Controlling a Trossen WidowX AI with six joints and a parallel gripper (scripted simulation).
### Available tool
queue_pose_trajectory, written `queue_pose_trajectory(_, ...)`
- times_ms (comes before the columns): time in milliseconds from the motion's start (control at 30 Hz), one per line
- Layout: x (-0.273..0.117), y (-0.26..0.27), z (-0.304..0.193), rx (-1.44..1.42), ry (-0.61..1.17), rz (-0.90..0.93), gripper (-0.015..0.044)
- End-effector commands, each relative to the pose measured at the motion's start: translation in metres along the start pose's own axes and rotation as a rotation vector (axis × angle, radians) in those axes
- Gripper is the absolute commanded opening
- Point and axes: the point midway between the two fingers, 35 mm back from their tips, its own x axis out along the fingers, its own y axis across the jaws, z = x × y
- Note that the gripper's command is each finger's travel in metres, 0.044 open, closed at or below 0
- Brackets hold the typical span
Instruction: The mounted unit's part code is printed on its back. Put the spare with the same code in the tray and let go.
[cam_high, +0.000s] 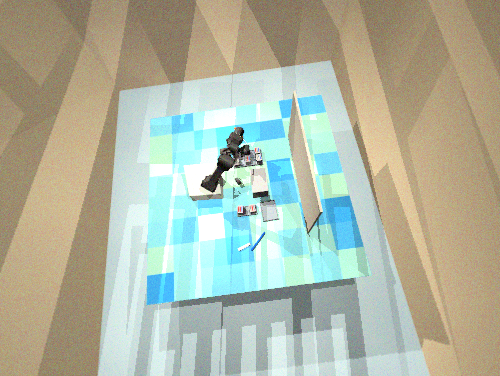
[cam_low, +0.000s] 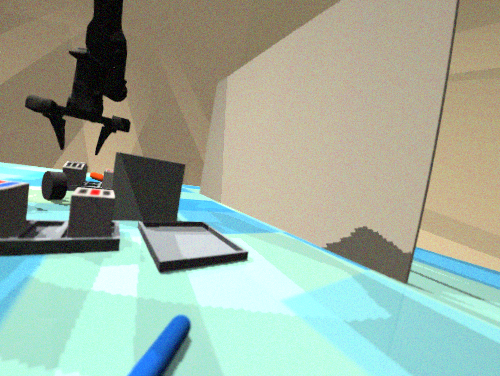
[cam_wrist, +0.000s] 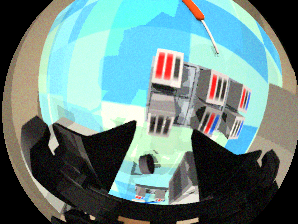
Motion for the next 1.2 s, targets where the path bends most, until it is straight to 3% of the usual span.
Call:
queue_pose_trajectory(0,0.009,0.002,-0.003,-0.008,0.013,0.002,0.0300)
queue_pose_trajectory(1167,0.067,0.004,-0.007,-0.007,0.016,0.001,0.0300)
